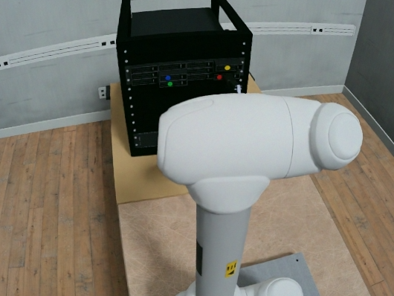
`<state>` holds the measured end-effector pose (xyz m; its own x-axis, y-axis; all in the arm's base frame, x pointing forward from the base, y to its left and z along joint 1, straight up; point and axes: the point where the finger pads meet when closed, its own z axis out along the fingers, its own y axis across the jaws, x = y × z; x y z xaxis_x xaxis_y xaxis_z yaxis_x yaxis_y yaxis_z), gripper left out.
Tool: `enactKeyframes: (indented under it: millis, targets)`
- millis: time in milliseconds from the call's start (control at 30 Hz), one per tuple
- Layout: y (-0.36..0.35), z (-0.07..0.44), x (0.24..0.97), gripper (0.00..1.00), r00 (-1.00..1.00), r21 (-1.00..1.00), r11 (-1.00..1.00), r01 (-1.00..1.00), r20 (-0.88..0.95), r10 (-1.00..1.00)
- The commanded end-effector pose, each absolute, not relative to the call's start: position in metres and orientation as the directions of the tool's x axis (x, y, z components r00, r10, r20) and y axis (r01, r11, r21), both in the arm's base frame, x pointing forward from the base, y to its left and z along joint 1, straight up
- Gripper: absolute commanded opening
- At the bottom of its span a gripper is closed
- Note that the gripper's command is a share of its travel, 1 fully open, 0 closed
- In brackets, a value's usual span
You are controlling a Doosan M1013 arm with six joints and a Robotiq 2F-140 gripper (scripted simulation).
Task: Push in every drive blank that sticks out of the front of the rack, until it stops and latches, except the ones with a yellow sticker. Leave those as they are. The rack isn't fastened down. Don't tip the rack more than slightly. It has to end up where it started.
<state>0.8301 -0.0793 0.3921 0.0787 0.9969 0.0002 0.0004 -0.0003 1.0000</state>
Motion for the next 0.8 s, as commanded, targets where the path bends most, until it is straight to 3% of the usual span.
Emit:
enactKeyframes:
  millis: [0,767]
  targets:
    - [-0.0786,0.3919,0.8346,0.1,0.079,1.0,0.001,0.001,-0.001,0.997]
    - [-0.0789,0.3922,0.8376,0.1,0.079,1.0,0.001,0.001,-0.001,0.997]
